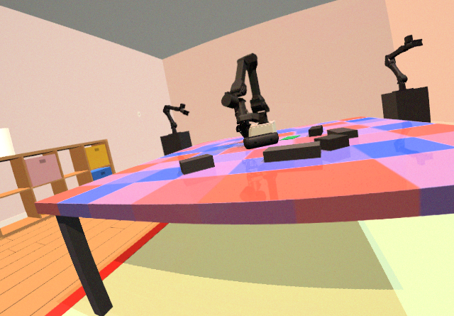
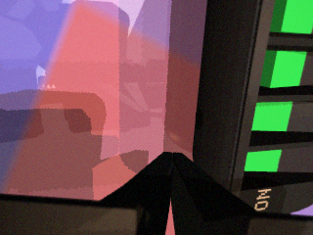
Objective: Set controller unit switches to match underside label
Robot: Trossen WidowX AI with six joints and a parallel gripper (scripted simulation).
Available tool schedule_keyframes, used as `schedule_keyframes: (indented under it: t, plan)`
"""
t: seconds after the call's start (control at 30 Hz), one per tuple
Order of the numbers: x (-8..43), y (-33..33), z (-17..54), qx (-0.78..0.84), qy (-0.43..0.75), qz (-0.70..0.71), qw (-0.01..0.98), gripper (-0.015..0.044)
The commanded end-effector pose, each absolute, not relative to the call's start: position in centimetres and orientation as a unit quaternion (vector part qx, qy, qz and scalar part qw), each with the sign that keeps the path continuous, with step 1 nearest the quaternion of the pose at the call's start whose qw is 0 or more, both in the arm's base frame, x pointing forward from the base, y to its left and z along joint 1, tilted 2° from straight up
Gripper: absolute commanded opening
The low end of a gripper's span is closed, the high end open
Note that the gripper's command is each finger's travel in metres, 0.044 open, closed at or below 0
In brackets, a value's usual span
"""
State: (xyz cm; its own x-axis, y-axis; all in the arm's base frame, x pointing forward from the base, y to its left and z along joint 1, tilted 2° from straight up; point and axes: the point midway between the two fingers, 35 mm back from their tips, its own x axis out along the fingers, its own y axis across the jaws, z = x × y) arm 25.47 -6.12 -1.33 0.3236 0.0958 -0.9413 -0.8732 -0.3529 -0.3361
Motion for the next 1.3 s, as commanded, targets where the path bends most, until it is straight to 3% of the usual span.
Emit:
schedule_keyframes:
  t: [0.0, 1.27]
  plan:
    - [25.3, -6.0, -2.1, -0.652, 0.295, 0.504, 0.484, 0.0000]
    - [26.1, -5.6, -3.7, -0.651, 0.295, 0.504, 0.485, 0.0000]
